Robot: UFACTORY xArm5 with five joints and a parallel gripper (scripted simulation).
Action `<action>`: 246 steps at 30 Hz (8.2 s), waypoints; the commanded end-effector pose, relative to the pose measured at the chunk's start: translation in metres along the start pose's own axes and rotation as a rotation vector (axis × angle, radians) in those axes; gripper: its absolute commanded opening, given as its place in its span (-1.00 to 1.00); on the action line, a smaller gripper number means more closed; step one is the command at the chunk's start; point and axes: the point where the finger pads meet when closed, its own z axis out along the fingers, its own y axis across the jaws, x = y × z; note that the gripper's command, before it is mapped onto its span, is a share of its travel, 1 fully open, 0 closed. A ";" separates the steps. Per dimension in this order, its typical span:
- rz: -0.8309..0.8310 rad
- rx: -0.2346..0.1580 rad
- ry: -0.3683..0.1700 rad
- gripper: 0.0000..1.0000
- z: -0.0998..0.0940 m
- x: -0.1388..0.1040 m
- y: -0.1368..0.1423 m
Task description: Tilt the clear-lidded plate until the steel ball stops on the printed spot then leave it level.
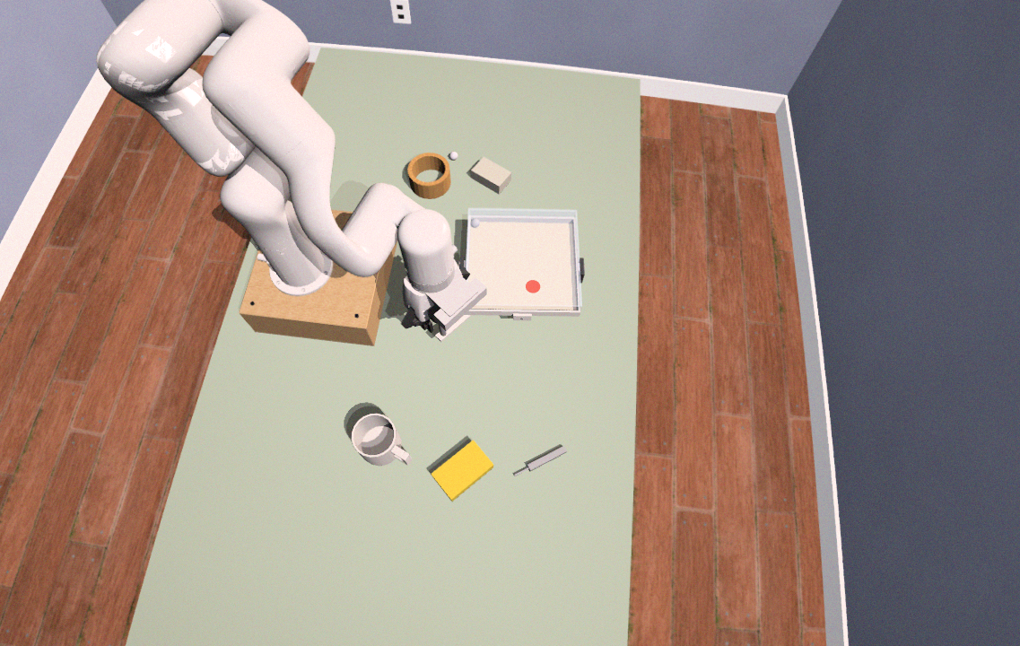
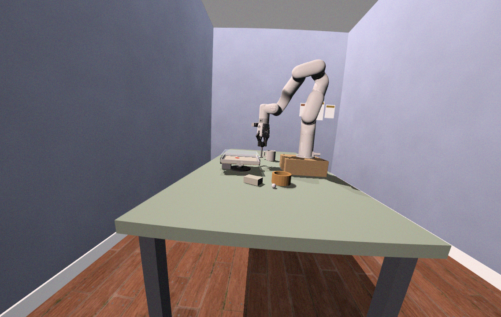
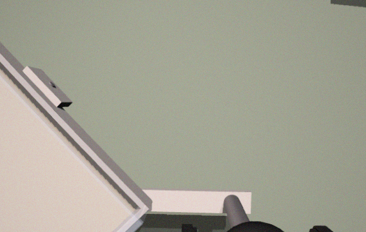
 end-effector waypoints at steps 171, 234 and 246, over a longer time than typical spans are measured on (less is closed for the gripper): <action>-0.001 0.001 0.003 -1.00 0.004 0.003 -0.001; 0.000 0.001 0.003 -1.00 0.003 0.004 -0.001; -0.001 0.001 0.003 -1.00 0.003 0.004 -0.001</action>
